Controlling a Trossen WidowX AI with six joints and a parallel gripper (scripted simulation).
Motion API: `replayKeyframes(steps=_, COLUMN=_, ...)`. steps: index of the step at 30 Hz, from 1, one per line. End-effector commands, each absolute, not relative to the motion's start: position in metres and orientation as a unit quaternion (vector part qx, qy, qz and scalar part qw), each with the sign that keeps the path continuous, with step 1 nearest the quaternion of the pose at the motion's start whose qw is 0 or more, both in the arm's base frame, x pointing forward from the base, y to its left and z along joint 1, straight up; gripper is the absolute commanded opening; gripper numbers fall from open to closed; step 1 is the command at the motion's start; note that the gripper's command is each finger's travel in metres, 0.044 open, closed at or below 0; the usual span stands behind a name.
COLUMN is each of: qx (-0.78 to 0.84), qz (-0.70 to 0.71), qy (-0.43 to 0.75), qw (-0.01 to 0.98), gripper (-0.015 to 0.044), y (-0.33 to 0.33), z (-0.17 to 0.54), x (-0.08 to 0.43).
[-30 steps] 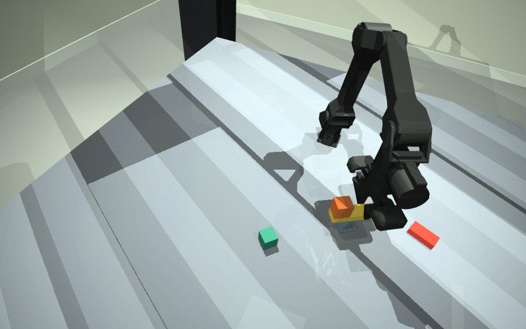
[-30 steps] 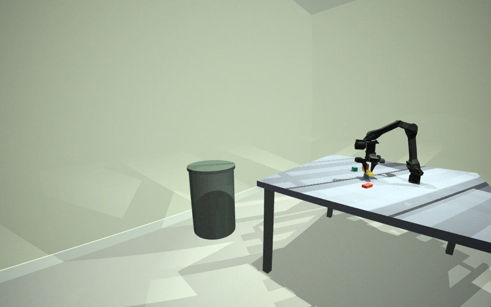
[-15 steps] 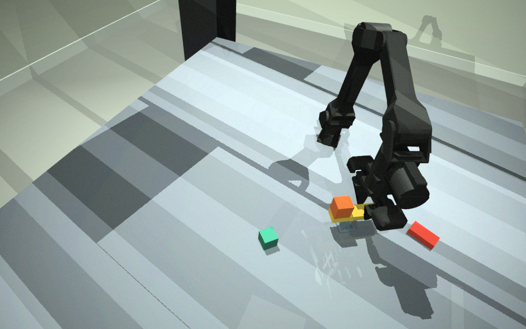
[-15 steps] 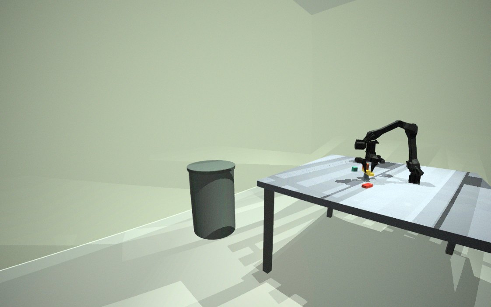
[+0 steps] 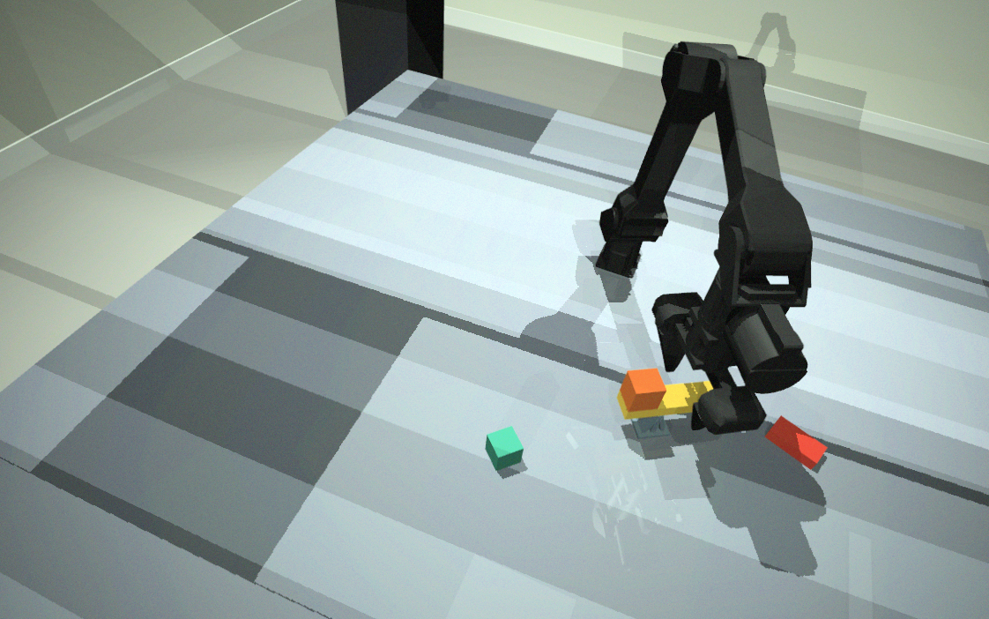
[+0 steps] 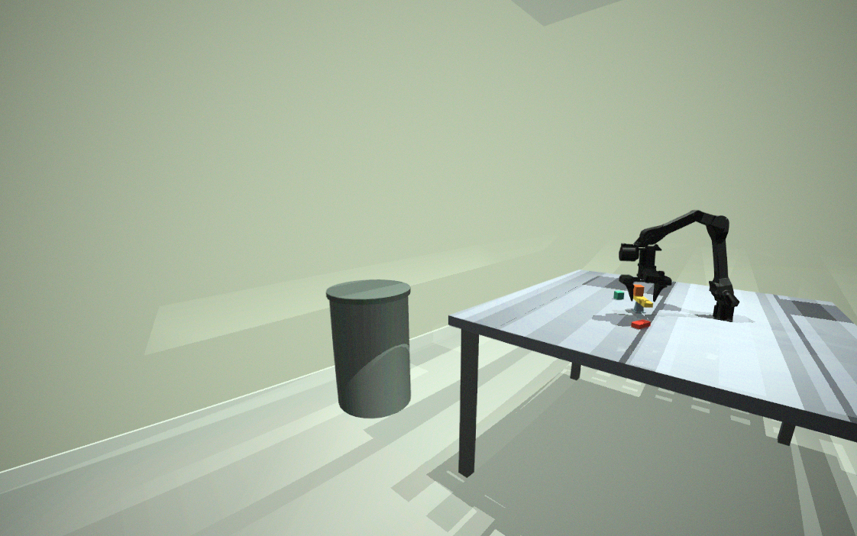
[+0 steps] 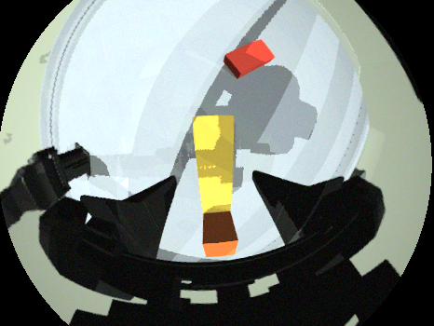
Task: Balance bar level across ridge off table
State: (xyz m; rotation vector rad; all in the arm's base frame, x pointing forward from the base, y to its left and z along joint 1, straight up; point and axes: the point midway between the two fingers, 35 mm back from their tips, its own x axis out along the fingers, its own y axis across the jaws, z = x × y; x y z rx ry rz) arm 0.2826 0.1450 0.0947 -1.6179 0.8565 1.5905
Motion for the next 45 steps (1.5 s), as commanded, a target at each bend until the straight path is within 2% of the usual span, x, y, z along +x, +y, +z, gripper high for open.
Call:
replayKeyframes(steps=1, qx=-0.625, qz=0.614, qy=0.331, qw=0.351, gripper=0.044, y=0.146, z=0.103, x=0.284)
replayKeyframes(steps=9, qx=-0.625, qz=0.614, qy=0.331, qw=0.351, gripper=0.044, y=0.144, z=0.193, x=0.28)
replayKeyframes(steps=45, qx=-0.625, qz=0.614, qy=0.331, qw=0.351, gripper=0.044, y=0.143, z=0.195, x=0.28)
